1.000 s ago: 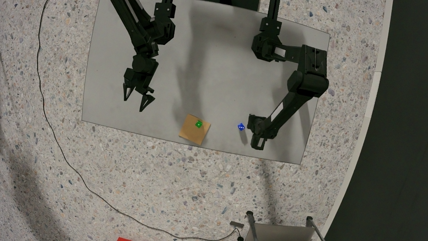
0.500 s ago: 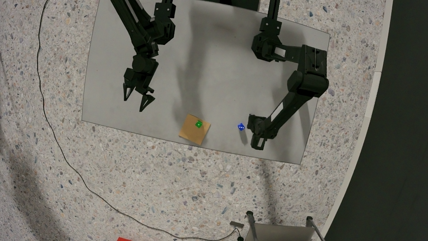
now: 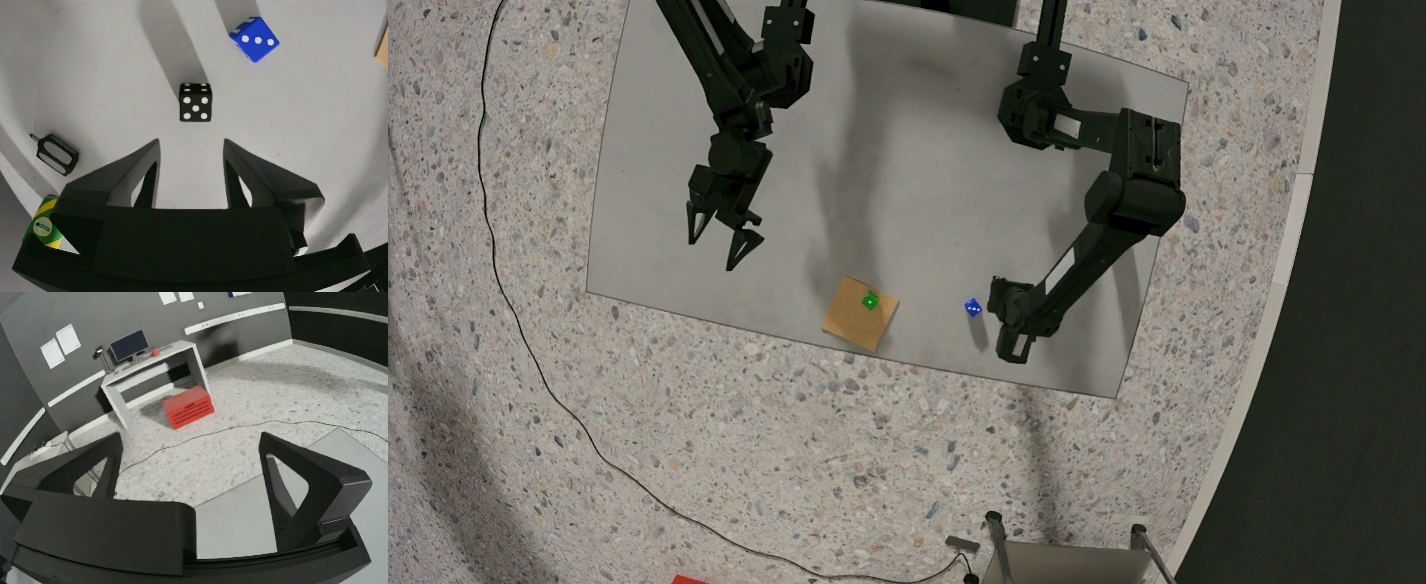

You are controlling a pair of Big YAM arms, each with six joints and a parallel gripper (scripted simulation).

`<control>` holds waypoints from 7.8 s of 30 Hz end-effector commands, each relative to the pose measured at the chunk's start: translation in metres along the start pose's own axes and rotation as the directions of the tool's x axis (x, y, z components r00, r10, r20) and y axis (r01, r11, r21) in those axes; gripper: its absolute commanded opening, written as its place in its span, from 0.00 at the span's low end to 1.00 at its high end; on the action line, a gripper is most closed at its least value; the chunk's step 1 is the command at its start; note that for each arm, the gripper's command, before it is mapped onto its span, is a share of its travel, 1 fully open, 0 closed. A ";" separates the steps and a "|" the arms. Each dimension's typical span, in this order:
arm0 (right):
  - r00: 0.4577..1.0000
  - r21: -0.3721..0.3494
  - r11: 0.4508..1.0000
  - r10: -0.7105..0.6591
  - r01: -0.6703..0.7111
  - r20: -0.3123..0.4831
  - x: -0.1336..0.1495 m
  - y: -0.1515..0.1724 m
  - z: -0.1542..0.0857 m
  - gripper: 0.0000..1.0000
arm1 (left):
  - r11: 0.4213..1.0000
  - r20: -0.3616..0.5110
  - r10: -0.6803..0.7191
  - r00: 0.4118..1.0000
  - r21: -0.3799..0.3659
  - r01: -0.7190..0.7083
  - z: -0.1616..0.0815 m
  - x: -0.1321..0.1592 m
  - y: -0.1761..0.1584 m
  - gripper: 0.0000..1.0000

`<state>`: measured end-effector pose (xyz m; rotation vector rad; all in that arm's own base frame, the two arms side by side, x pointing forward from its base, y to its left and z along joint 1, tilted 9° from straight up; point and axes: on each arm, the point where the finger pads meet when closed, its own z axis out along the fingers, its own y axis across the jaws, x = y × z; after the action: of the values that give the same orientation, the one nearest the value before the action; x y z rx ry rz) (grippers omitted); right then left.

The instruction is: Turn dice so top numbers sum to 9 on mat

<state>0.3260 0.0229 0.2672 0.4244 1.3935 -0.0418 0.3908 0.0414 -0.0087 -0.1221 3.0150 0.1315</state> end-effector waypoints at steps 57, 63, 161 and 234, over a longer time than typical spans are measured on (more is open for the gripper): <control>1.000 -0.001 1.000 0.005 -0.005 0.005 -0.003 0.001 0.001 1.00 | 1.000 0.014 0.004 1.000 -0.003 -0.004 0.051 -0.005 0.000 0.45; 1.000 -0.001 1.000 0.005 -0.005 0.005 -0.003 0.001 0.001 1.00 | 1.000 0.012 0.004 1.000 -0.003 -0.004 0.051 -0.005 0.000 0.45; 1.000 -0.001 1.000 0.005 -0.005 0.005 -0.003 0.001 0.001 1.00 | 1.000 -0.003 0.003 1.000 -0.002 -0.003 0.069 0.001 0.003 0.45; 1.000 -0.001 1.000 0.005 -0.005 0.005 -0.003 0.001 0.001 1.00 | 1.000 0.026 -0.002 1.000 -0.002 0.002 0.083 -0.012 0.004 0.26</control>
<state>0.3260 0.0229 0.2672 0.4244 1.3935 -0.0418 0.3995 0.0463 -0.0966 -0.1122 3.0187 0.1341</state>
